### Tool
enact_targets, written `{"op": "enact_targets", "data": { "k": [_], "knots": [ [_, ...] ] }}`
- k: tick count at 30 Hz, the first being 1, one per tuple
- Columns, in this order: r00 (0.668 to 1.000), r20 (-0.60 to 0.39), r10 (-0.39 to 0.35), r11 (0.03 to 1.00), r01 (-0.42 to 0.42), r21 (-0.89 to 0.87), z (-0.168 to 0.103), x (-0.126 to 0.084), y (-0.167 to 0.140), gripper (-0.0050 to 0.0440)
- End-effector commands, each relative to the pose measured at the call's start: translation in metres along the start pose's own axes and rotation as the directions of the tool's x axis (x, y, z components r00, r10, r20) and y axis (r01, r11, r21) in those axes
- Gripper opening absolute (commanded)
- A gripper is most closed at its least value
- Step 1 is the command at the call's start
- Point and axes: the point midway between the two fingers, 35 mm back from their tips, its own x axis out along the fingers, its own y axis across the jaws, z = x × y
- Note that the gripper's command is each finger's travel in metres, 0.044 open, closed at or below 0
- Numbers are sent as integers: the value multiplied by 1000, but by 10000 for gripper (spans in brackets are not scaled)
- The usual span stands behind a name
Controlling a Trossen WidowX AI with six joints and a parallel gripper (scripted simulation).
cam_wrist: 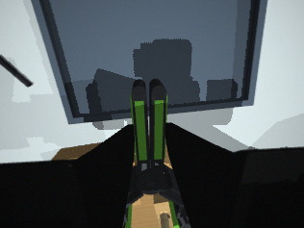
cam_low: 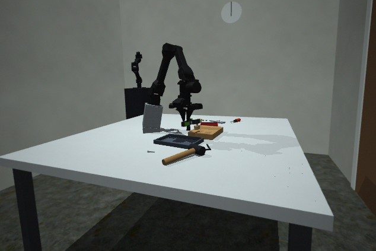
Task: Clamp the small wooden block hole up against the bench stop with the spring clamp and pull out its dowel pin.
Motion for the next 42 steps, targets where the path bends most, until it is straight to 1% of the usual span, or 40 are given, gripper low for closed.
{"op": "enact_targets", "data": {
  "k": [1,42],
  "knots": [
    [1000,-4,-16,1000,16,-13,-1,8,-3,0],
    [1000,-2,-15,993,15,-113,-6,40,-3,0]
  ]
}}
